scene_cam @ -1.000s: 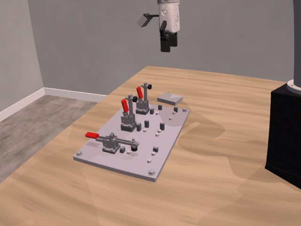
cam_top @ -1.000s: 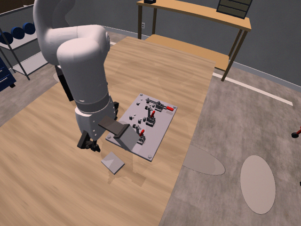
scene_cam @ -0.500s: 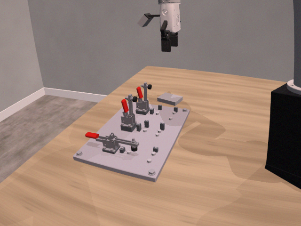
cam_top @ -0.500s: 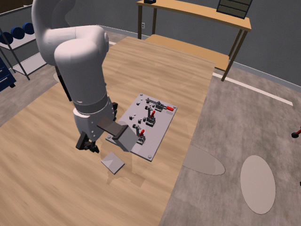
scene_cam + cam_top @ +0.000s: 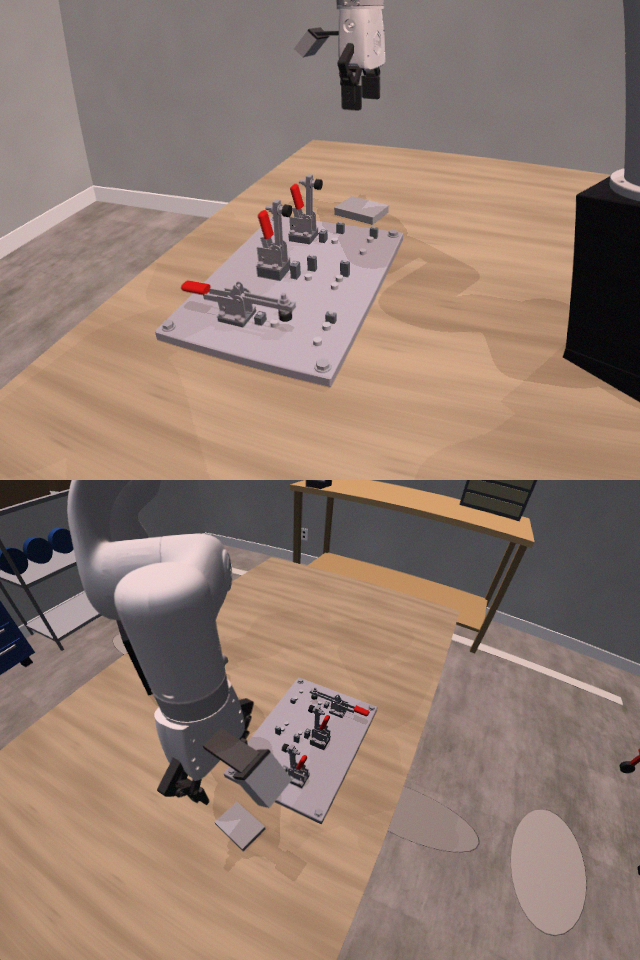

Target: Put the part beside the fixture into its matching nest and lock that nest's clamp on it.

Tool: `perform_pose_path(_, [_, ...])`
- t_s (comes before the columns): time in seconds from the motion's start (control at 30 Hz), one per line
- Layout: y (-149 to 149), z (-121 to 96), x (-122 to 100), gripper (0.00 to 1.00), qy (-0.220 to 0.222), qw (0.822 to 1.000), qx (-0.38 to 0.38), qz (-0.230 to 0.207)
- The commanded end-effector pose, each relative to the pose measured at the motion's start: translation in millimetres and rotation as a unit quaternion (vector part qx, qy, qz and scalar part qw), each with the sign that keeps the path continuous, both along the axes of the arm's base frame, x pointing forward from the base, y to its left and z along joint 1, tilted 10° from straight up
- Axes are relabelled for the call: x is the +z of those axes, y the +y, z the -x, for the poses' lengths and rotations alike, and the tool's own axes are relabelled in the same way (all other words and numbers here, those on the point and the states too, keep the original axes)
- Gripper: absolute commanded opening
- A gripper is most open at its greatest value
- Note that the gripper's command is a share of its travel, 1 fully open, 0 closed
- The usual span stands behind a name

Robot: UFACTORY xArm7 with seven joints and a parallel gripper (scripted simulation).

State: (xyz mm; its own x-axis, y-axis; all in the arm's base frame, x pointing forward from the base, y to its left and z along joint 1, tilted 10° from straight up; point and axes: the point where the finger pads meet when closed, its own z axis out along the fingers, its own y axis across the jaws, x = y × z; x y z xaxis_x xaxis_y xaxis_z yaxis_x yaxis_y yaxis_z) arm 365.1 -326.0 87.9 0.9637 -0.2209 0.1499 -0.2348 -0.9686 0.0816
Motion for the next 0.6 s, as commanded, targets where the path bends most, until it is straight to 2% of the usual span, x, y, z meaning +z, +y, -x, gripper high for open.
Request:
perform_pose_path(0.0, [-0.8,-0.9,1.4,1.00,-0.005,0.999,-0.039,-0.003])
perform_pose_path(0.2, [-0.8,-0.9,1.4,1.00,-0.011,0.996,-0.085,-0.009])
perform_pose_path(0.57, [-0.9,-1.0,1.4,1.00,-0.011,0.996,-0.087,-0.010])
